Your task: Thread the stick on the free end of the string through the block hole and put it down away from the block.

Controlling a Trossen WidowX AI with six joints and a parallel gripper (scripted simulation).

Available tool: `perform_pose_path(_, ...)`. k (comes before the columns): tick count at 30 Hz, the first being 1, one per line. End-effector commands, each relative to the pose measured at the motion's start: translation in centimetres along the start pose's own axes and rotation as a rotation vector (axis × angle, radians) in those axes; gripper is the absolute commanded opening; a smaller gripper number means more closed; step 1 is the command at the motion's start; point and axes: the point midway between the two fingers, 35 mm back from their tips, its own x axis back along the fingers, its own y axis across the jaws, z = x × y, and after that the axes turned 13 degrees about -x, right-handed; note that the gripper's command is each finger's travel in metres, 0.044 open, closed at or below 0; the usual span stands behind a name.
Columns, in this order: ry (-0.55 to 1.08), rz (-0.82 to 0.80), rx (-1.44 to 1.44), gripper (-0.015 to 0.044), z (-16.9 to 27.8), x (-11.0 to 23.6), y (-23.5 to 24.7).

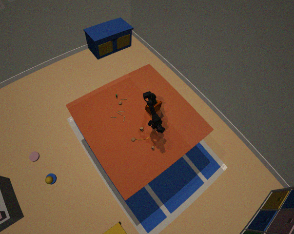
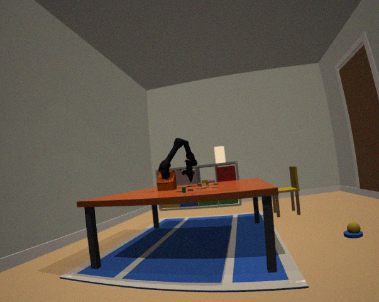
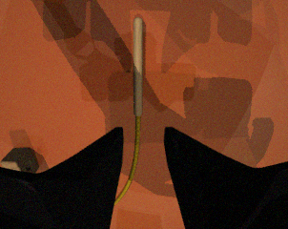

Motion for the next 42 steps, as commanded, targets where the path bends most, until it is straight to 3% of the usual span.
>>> perform_pose_path(1, -0.004, -0.010, 0.004, 0.0121, -0.1, -0.9, 0.3)
perform_pose_path(31, -0.003, -0.012, 0.004, 0.0121, -0.3, -4.4, 0.4)
perform_pose_path(36, -0.005, -0.008, 0.000, 0.0000, -0.2, -4.3, 0.3)
perform_pose_path(42, -0.005, -0.008, 0.000, 0.0000, -0.2, -4.3, 0.3)
